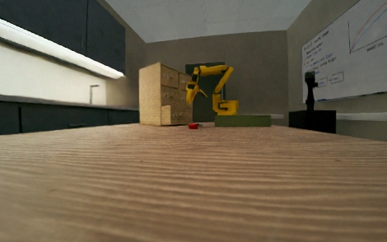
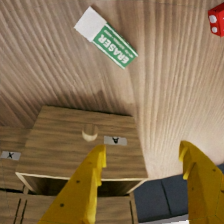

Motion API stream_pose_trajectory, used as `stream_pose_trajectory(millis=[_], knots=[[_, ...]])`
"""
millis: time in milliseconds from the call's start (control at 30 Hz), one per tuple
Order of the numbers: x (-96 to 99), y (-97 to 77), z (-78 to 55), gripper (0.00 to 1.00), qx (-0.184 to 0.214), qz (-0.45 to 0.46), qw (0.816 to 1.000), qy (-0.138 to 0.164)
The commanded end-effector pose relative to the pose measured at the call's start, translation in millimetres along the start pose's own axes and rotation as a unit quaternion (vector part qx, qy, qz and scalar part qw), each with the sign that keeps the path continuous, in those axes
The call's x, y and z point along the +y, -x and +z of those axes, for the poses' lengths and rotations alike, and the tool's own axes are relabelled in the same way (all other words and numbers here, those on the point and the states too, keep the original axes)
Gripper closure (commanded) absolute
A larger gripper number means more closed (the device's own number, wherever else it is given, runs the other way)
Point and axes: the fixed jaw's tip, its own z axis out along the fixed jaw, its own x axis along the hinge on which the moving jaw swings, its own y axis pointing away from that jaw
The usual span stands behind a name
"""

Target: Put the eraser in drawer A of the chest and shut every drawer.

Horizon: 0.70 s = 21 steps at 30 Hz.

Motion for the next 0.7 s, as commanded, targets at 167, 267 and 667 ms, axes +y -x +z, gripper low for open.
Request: stream_pose_trajectory(millis=[167,267,667], knots=[[1.0,9.7,16.5,0.73,-0.045,-0.142,0.989,0.004],[1.8,12.9,21.0,0.73,-0.059,-0.187,0.981,0.004],[4.6,24.8,35.2,0.73,-0.103,-0.333,0.937,-0.008]])
